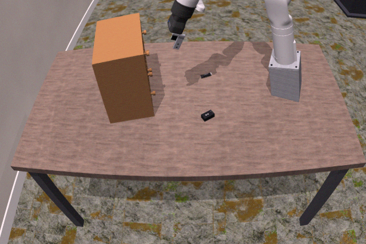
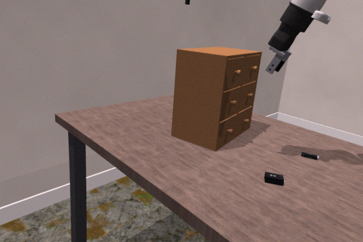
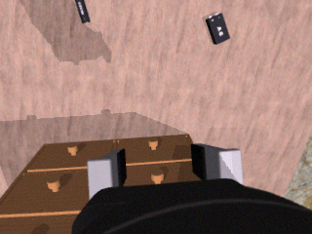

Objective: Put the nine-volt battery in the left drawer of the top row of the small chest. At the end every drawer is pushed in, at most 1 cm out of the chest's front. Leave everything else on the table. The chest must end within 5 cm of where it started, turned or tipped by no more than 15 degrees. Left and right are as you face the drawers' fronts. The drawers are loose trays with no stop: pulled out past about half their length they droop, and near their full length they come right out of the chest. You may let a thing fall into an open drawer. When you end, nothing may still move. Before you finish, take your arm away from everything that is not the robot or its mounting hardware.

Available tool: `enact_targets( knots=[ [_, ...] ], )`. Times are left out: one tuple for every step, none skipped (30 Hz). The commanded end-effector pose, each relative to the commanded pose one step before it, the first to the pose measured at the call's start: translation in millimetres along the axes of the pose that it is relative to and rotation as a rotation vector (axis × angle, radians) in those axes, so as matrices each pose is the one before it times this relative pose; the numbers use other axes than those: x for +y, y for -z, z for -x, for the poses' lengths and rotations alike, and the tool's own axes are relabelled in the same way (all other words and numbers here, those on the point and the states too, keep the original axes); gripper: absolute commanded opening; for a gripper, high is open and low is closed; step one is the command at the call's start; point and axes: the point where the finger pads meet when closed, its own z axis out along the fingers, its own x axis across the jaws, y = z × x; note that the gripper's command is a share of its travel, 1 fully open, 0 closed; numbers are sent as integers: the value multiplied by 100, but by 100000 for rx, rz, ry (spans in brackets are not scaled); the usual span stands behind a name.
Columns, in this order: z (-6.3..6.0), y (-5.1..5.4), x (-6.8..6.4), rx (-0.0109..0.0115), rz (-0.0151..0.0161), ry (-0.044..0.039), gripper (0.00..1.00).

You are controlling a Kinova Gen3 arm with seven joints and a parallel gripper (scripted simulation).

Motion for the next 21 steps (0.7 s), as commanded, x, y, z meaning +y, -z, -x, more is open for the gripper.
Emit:
enact_targets(
  knots=[
    [-221,-105,-68,364,124,332,100],
    [0,0,0,0,0,0,100],
    [0,0,0,0,0,0,100],
    [-6,-30,5,16,107,3,100],
    [-6,-28,4,16,99,4,100],
    [-6,-26,4,17,91,4,100],
    [-6,-24,3,17,84,4,100],
    [-6,-22,3,17,76,4,100],
    [-6,-20,2,16,69,3,100],
    [-6,-18,2,16,63,3,100],
    [-5,-16,2,15,56,3,100],
    [-5,-14,1,14,50,3,100],
    [-5,-13,1,13,44,3,100],
    [-4,-11,1,11,38,2,100],
    [-4,-10,1,10,33,2,100],
    [-3,-8,1,9,28,2,100],
    [-3,-7,1,7,23,2,100],
    [-2,-6,0,6,19,1,100],
    [0,0,0,0,0,0,100],
    [0,0,0,0,0,0,100],
    [-2,-4,0,5,15,1,100]
  ],
)
